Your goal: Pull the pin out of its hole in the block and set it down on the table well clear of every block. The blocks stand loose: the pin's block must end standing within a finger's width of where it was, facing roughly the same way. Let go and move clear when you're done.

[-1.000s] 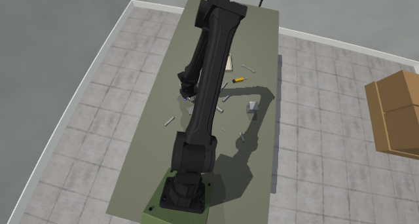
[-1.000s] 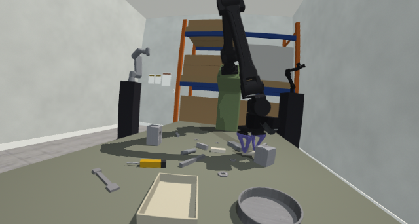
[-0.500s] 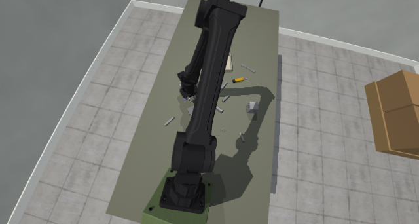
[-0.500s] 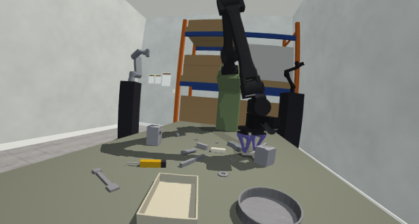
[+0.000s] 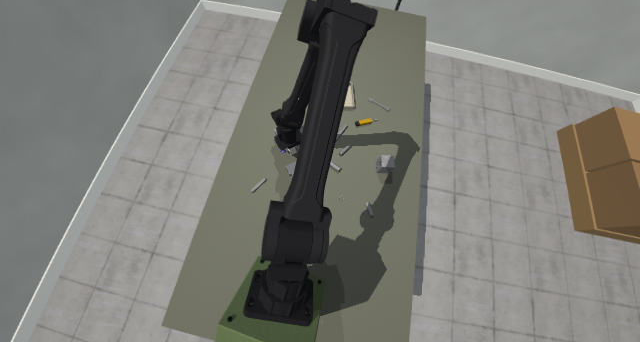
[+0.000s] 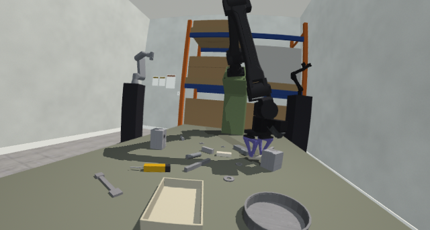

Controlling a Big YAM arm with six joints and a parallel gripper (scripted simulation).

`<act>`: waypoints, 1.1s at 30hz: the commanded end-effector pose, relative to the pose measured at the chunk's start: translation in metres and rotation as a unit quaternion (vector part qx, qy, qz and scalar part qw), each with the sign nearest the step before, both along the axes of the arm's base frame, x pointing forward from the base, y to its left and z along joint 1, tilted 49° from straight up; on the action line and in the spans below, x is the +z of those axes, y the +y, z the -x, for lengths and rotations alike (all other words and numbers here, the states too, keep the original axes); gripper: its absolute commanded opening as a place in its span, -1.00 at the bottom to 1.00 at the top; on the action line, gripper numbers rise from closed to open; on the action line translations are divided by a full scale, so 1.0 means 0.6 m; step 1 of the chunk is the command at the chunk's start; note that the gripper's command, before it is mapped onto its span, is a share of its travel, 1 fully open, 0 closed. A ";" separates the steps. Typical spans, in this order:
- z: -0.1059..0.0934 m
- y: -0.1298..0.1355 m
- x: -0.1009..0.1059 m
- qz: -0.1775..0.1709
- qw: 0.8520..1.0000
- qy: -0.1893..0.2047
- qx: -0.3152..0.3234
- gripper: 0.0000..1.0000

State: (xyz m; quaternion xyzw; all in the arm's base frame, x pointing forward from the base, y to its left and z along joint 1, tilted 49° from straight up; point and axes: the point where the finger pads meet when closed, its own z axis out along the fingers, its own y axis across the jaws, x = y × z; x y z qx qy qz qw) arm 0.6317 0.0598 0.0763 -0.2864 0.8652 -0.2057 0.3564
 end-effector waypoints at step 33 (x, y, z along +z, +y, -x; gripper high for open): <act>-0.025 -0.024 -0.022 0.004 1.000 0.001 -0.005 -1.00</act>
